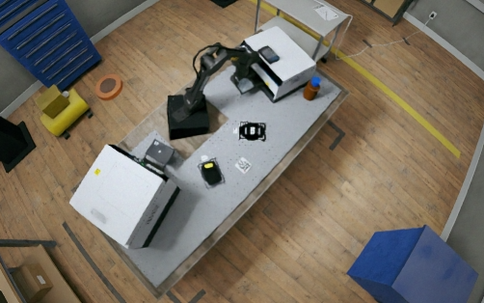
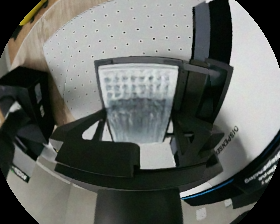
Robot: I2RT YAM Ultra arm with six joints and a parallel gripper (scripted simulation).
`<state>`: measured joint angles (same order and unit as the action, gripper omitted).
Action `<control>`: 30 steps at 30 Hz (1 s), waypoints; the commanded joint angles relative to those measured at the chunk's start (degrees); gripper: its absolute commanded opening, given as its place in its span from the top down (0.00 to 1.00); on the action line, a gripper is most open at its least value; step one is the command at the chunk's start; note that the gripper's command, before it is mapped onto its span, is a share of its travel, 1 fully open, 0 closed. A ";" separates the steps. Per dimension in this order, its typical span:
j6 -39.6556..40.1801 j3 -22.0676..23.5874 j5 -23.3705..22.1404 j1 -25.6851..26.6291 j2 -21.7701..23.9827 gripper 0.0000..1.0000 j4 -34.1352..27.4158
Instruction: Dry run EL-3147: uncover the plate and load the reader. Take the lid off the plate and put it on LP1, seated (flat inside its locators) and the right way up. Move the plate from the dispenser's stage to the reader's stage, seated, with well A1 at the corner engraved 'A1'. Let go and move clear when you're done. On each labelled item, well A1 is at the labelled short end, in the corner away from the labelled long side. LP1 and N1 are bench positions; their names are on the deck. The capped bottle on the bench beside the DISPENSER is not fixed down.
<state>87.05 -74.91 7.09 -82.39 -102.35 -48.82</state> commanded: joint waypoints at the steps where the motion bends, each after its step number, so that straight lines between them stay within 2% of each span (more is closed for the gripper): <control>1: 0.09 -0.23 -0.39 0.03 0.33 0.01 0.02; 22: 0.09 -0.23 -0.39 0.03 0.33 0.14 0.02; 30: 0.09 -0.23 -0.39 0.03 0.33 0.14 0.02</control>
<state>87.05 -74.91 7.09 -82.39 -102.35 -48.86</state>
